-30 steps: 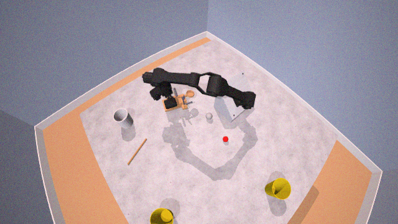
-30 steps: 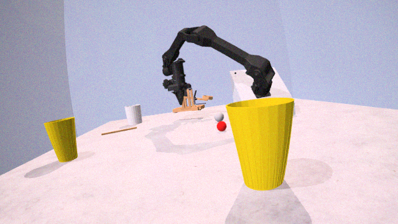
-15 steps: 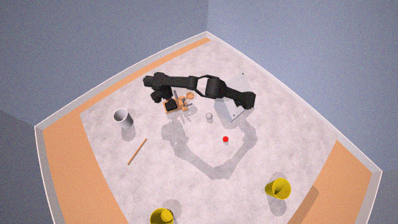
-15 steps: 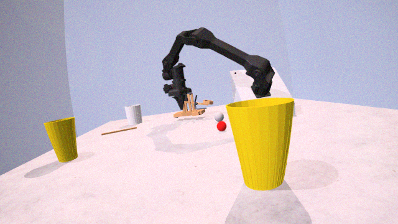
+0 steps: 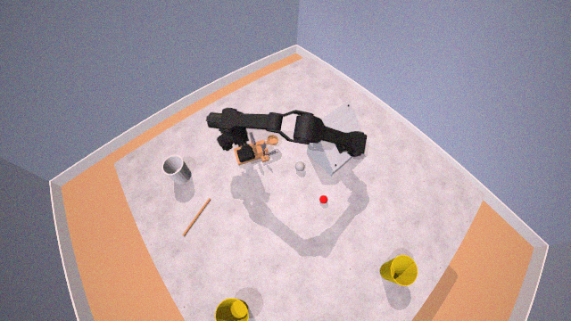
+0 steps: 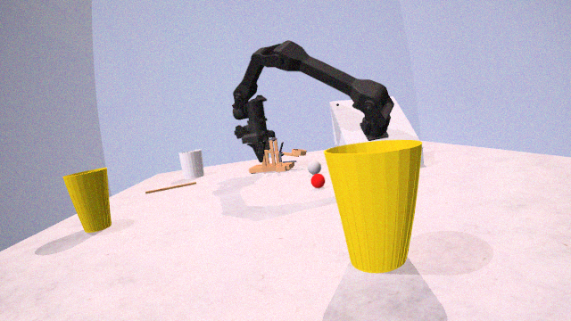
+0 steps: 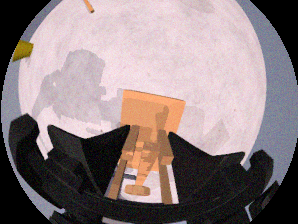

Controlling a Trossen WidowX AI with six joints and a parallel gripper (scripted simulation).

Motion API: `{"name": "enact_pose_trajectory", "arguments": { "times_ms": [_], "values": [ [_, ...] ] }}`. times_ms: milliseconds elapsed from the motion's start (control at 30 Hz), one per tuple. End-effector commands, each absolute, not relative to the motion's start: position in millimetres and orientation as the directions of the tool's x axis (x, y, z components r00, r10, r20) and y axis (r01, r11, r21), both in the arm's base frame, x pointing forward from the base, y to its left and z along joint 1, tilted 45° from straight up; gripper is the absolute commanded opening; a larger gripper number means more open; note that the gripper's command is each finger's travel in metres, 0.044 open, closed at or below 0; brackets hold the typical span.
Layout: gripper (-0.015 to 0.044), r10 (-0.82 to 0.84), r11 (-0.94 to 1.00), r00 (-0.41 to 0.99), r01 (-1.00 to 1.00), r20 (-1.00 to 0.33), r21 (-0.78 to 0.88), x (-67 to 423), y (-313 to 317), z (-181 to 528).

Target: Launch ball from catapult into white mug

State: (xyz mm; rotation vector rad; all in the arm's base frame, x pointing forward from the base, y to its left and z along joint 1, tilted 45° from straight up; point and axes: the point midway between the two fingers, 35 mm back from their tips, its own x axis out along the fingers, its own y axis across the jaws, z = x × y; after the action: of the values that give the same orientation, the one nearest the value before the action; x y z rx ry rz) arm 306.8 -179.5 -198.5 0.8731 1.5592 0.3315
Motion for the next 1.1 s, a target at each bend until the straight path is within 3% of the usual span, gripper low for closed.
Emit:
{"name": "enact_pose_trajectory", "arguments": {
  "times_ms": [0, 67, 633, 833, 1067],
  "values": [
    [0.0000, 0.688, 0.673, 0.044, 0.334, -0.724, 0.660, 307, -181, -197],
    [0.0000, 0.688, 0.673, 0.044, 0.334, -0.724, 0.660, 307, -181, -197],
    [0.0440, 0.687, 0.674, 0.044, 0.335, -0.725, 0.659, 308, -196, -184],
    [0.0440, 0.686, 0.674, 0.042, 0.338, -0.726, 0.657, 301, -248, -128],
    [0.0440, 0.690, 0.669, 0.046, 0.343, -0.723, 0.660, 304, -238, -140]
  ]
}}
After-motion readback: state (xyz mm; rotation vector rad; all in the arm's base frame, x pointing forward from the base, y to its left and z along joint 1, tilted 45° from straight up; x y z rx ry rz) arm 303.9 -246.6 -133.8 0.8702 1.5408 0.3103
